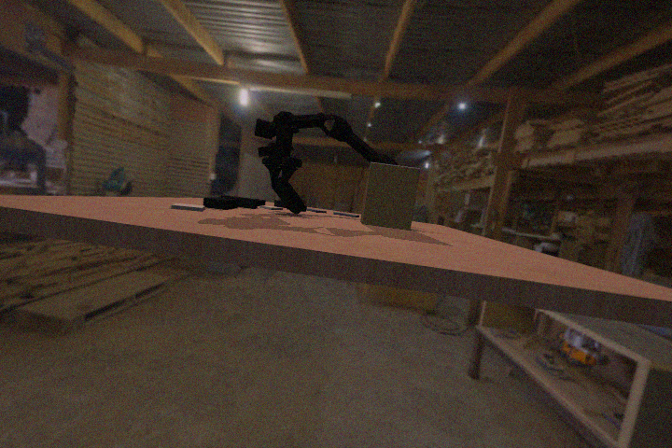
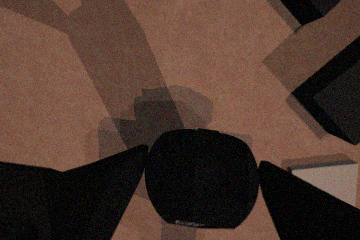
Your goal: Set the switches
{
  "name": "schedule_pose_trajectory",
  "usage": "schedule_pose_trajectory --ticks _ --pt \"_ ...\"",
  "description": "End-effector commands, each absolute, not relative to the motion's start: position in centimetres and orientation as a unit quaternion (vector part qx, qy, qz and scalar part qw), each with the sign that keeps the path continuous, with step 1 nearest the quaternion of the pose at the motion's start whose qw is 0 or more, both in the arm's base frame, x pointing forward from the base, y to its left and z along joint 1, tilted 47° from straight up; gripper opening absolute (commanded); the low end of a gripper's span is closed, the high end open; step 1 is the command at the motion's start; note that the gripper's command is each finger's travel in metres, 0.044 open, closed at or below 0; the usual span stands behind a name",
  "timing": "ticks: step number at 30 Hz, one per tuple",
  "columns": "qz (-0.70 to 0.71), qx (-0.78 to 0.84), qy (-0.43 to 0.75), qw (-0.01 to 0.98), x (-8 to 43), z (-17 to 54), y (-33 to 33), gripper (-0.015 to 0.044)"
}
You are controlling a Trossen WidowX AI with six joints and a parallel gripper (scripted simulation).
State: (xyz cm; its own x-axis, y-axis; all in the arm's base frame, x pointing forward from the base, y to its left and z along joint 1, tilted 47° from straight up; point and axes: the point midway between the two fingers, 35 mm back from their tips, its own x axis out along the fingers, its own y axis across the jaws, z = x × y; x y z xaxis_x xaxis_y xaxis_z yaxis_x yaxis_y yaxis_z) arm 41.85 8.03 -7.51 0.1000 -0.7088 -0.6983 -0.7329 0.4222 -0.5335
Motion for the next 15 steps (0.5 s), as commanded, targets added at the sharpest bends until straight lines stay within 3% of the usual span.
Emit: schedule_pose_trajectory --ticks 1,15 --pt "0.009 -0.536 0.678 0.502 41.91 -8.33 7.21 0.0338" --pt "0.009 -0.536 0.678 0.502 42.48 -9.26 7.01 0.0338"
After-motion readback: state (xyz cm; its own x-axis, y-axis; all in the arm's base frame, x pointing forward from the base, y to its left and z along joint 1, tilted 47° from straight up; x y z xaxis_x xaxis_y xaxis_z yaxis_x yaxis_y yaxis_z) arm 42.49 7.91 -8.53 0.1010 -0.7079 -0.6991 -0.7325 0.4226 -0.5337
